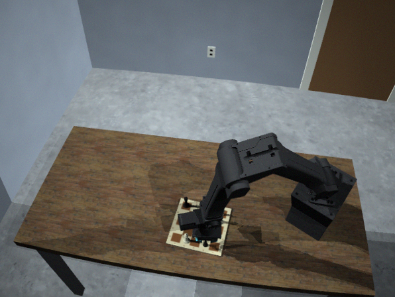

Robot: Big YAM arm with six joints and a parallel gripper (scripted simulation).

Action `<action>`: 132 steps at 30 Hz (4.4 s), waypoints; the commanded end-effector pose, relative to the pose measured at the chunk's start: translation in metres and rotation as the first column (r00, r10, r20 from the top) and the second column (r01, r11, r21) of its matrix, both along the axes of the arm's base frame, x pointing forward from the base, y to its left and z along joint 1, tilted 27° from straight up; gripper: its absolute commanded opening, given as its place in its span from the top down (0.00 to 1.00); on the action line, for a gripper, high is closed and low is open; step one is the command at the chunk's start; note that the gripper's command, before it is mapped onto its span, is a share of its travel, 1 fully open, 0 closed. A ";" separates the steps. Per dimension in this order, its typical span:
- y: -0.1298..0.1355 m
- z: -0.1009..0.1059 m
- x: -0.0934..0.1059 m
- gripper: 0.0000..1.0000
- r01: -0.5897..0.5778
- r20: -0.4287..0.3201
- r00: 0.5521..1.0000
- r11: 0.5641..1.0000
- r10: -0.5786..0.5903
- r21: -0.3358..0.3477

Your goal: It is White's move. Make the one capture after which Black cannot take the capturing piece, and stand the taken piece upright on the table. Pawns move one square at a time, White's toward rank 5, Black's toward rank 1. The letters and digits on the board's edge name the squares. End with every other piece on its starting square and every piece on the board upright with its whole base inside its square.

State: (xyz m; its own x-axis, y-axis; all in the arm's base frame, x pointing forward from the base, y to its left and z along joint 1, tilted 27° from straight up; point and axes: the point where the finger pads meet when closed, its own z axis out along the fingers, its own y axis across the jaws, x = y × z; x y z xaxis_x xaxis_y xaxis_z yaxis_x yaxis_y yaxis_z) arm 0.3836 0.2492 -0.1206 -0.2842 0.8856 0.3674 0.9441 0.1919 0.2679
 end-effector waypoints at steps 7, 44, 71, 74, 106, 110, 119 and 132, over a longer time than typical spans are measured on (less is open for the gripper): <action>0.006 0.013 0.009 0.67 0.007 0.021 1.000 1.000 -0.008 0.011; 0.005 0.012 0.009 0.67 0.008 0.017 1.000 1.000 -0.008 0.009; 0.003 0.010 0.007 0.67 0.009 0.021 1.000 1.000 -0.009 0.010; 0.002 0.010 0.006 0.67 0.009 0.023 1.000 1.000 -0.009 0.011; 0.002 0.010 0.006 0.67 0.009 0.021 1.000 1.000 -0.009 0.010; 0.002 0.010 0.006 0.67 0.009 0.021 1.000 1.000 -0.009 0.010; 0.004 -0.004 0.001 0.67 0.006 0.001 1.000 1.000 -0.006 0.001; 0.020 -0.002 0.016 0.67 0.002 0.042 0.999 1.000 -0.003 0.022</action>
State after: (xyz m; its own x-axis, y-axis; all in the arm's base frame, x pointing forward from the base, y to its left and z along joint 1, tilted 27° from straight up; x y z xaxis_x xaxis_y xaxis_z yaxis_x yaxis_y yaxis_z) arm 0.3833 0.2546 -0.1409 -0.2814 0.8875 0.3649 0.9468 0.1950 0.2561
